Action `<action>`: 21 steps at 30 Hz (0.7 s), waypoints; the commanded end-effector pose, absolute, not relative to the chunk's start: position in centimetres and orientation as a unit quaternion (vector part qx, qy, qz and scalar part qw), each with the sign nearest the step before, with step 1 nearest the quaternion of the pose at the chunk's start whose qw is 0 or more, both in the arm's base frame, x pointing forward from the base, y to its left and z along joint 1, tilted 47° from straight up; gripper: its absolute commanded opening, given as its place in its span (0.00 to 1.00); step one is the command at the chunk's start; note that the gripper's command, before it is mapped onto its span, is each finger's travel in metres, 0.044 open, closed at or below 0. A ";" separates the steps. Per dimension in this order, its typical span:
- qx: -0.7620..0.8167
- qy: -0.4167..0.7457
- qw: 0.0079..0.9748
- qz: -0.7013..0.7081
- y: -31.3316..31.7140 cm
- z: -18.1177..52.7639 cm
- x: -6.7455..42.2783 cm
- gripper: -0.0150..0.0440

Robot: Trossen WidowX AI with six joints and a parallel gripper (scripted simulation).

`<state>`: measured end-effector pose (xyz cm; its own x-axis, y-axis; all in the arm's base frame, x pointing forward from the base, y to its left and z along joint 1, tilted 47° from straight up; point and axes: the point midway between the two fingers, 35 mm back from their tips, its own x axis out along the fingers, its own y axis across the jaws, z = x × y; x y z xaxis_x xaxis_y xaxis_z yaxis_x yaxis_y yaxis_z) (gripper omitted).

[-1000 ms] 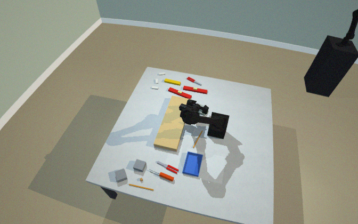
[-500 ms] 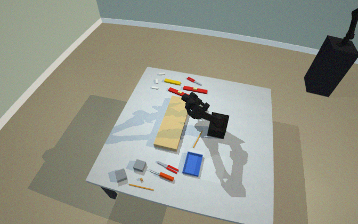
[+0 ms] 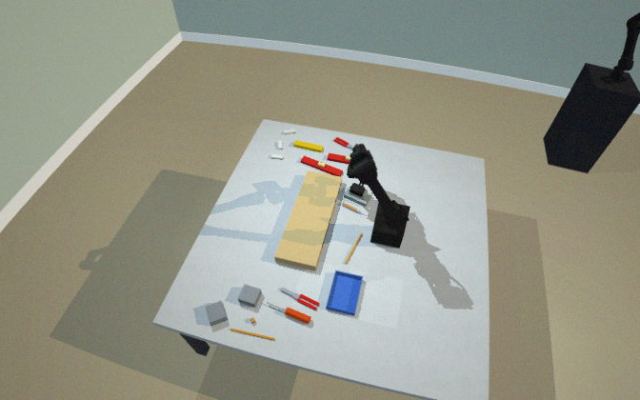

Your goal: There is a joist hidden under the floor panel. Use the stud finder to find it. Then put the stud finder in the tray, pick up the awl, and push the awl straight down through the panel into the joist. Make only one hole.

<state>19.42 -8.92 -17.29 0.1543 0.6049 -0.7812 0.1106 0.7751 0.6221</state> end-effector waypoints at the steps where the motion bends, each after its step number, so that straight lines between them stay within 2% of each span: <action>1: 0.373 0.592 0.699 0.147 -9.2 -17.0 19.9 1.00; 21: 0.373 0.592 0.699 0.147 -8.2 -18.0 20.0 1.00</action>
